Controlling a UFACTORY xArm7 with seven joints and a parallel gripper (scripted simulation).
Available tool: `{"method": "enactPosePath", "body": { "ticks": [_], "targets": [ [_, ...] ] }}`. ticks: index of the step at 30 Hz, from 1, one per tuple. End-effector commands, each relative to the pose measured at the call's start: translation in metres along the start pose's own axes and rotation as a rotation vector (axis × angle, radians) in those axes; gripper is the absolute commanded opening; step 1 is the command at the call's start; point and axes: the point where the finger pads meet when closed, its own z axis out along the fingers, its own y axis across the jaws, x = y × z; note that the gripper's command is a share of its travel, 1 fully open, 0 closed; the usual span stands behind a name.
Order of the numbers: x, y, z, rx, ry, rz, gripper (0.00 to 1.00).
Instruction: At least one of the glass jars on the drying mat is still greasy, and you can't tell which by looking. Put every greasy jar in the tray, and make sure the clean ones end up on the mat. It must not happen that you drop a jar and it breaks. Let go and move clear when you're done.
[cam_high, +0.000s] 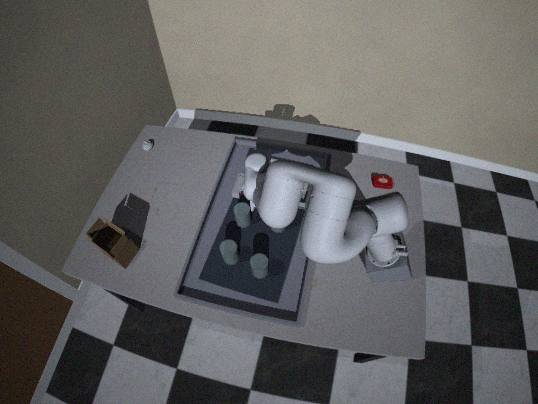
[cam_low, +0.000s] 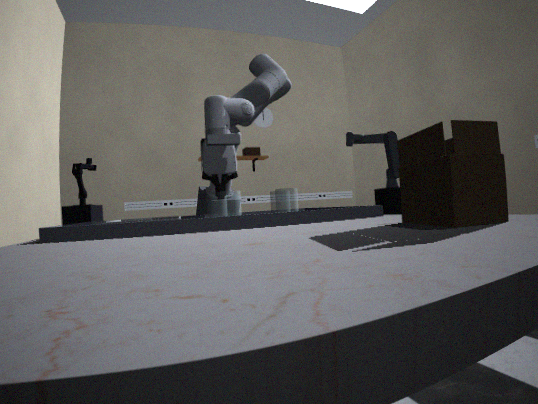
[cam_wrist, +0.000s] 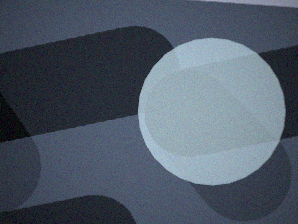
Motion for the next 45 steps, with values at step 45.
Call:
{"method": "enactPosePath", "body": {
  "ticks": [45],
  "targets": [
    [0.015, -0.204, -0.077, -0.002, 0.003, 0.001, 0.0]
  ]
}}
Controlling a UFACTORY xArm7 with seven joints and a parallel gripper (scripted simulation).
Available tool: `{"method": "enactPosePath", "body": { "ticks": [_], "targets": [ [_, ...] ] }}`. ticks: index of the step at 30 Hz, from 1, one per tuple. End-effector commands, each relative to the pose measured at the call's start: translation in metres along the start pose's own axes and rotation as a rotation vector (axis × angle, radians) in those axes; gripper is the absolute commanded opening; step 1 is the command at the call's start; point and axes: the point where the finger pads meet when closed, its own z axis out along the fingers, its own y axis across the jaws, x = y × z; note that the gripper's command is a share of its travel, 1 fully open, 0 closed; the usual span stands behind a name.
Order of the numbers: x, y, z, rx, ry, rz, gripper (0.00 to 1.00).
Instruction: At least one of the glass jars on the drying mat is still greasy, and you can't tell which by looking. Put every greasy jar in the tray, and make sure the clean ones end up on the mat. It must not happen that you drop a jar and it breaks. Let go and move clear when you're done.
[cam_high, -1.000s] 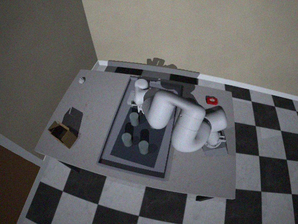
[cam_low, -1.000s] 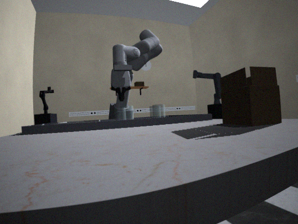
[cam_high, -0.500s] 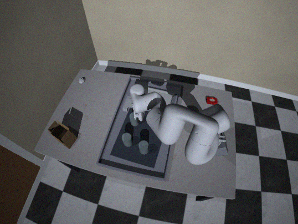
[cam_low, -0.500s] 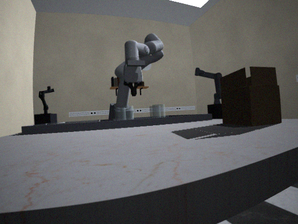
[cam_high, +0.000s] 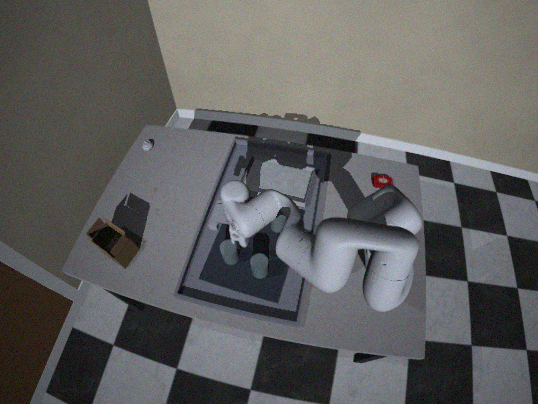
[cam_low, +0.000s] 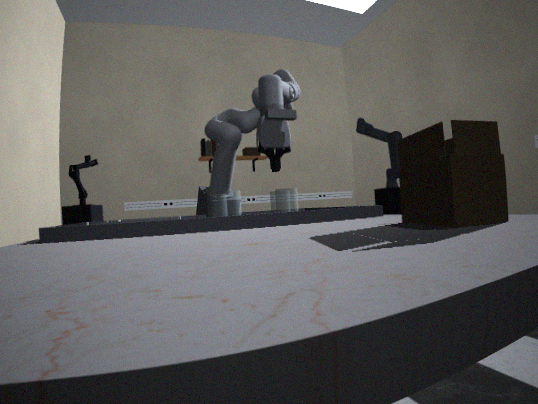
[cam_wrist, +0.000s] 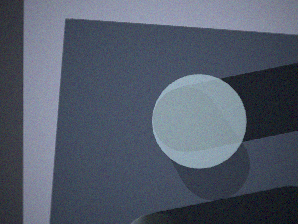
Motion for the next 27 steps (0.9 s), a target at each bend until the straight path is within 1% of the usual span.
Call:
{"method": "enactPosePath", "body": {
  "ticks": [1, 3, 5, 7, 21, 27],
  "targets": [
    [0.004, -0.031, -0.002, -0.003, 0.004, 0.003, 0.0],
    [0.004, -0.031, -0.002, -0.003, 0.004, 0.003, 0.0],
    [0.004, -0.031, 0.008, -0.003, 0.004, 0.003, 0.0],
    [0.004, -0.031, 0.008, -0.003, 0.004, 0.003, 0.0],
    [0.004, -0.031, 0.074, -0.003, 0.004, 0.003, 0.0],
    [0.004, -0.031, 0.074, -0.003, 0.004, 0.003, 0.0]
  ]
}}
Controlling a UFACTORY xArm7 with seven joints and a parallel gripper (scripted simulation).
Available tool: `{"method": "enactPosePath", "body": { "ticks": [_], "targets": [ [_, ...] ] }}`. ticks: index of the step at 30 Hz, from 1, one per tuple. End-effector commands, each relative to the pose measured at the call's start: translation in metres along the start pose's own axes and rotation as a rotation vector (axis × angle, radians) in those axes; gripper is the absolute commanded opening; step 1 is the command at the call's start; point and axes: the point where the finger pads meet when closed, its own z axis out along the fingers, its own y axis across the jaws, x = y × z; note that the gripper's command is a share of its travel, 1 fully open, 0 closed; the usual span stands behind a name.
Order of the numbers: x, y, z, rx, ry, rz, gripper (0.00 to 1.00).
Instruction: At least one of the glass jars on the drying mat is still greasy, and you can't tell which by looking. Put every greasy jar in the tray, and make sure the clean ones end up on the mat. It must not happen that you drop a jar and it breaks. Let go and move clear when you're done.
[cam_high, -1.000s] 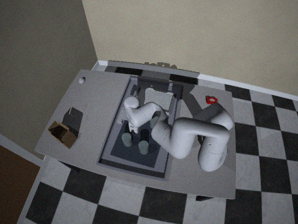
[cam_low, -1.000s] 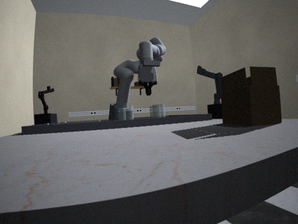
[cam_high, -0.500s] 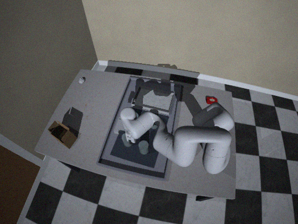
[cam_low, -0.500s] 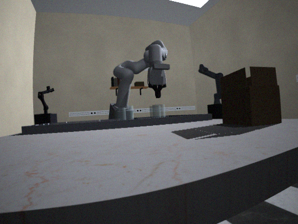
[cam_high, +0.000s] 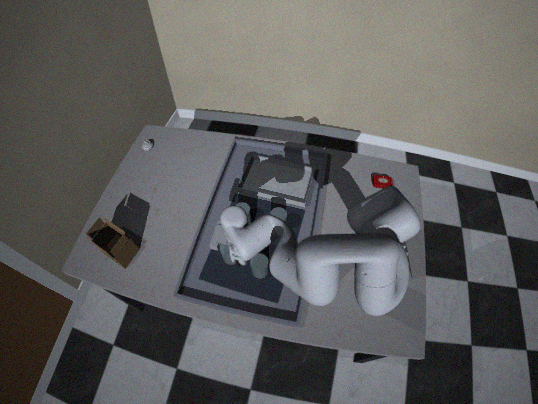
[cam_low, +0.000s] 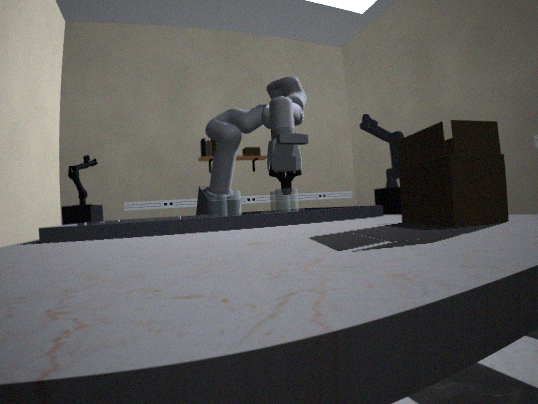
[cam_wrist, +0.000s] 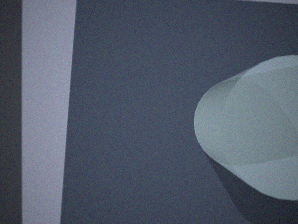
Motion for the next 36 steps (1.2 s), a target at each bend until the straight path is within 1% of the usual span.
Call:
{"method": "enactPosePath", "body": {
  "ticks": [1, 36],
  "targets": [
    [0.003, 0.0, 0.001, 0.001, 0.005, 0.0, 0.0],
    [-0.008, 0.0, 0.001, 0.001, 0.005, 0.0, 0.0]
  ]
}}
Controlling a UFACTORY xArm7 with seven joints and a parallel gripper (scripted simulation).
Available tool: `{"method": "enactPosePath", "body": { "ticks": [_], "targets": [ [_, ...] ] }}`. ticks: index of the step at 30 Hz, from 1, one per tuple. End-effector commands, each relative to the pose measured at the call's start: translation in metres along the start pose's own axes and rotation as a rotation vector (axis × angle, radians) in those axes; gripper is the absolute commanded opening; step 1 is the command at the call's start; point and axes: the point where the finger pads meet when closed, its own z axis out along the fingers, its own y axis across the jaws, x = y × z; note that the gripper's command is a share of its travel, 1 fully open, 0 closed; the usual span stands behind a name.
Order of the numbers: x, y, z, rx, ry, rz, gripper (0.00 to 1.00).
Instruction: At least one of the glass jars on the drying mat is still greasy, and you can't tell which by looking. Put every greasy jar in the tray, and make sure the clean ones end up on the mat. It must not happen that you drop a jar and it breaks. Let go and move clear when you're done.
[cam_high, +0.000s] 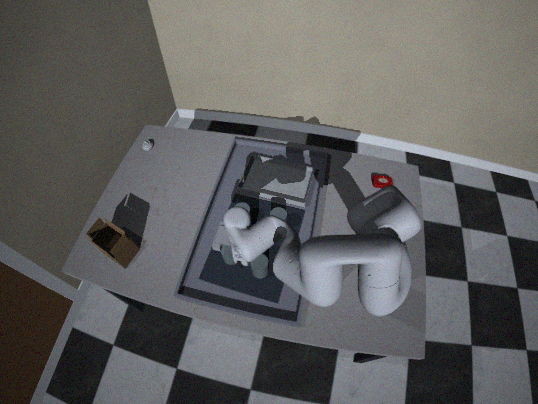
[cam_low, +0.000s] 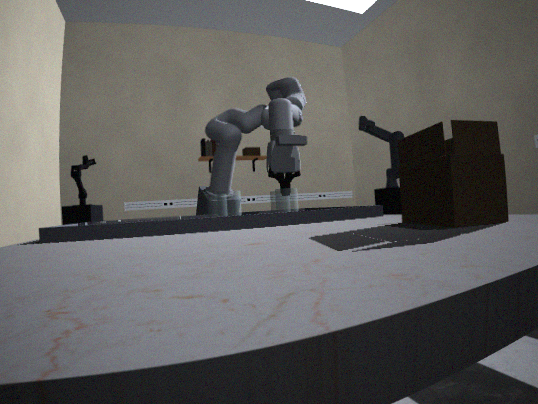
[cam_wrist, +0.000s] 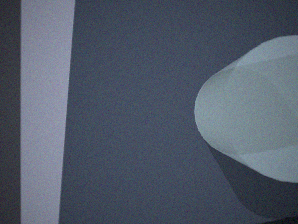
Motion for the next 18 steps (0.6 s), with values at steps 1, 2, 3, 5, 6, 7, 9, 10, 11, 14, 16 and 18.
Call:
{"method": "enactPosePath", "body": {
  "ticks": [1, 2, 3, 5, 6, 7, 9, 10, 11, 14, 16, 18],
  "targets": [
    [-0.0004, -0.0001, -0.0012, 0.001, 0.003, 0.0, 0.0],
    [-0.0008, -0.0001, -0.0012, 0.001, 0.003, 0.0, 0.0],
    [-0.0012, -0.0001, -0.0012, 0.001, 0.003, 0.0, 0.0],
    [-0.002, -0.0001, -0.0012, 0.001, 0.003, 0.0, 0.0],
    [-0.0024, -0.0001, -0.0012, 0.001, 0.003, 0.0, 0.0],
    [-0.0028, -0.0001, -0.0012, 0.001, 0.003, 0.0, 0.0],
    [-0.0033, -0.0001, -0.0013, 0.001, 0.003, 0.0, 0.0],
    [-0.0035, -0.0001, -0.0014, 0.001, 0.003, 0.0, 0.0],
    [-0.0035, -0.0001, -0.0014, 0.001, 0.003, 0.0, 0.0],
    [-0.0037, -0.0001, -0.0016, 0.001, 0.003, 0.0, 0.0],
    [-0.004, -0.0001, -0.0018, 0.001, 0.003, 0.0, 0.0],
    [-0.0043, -0.0001, -0.002, 0.001, 0.003, 0.0, 0.0]
  ]
}}
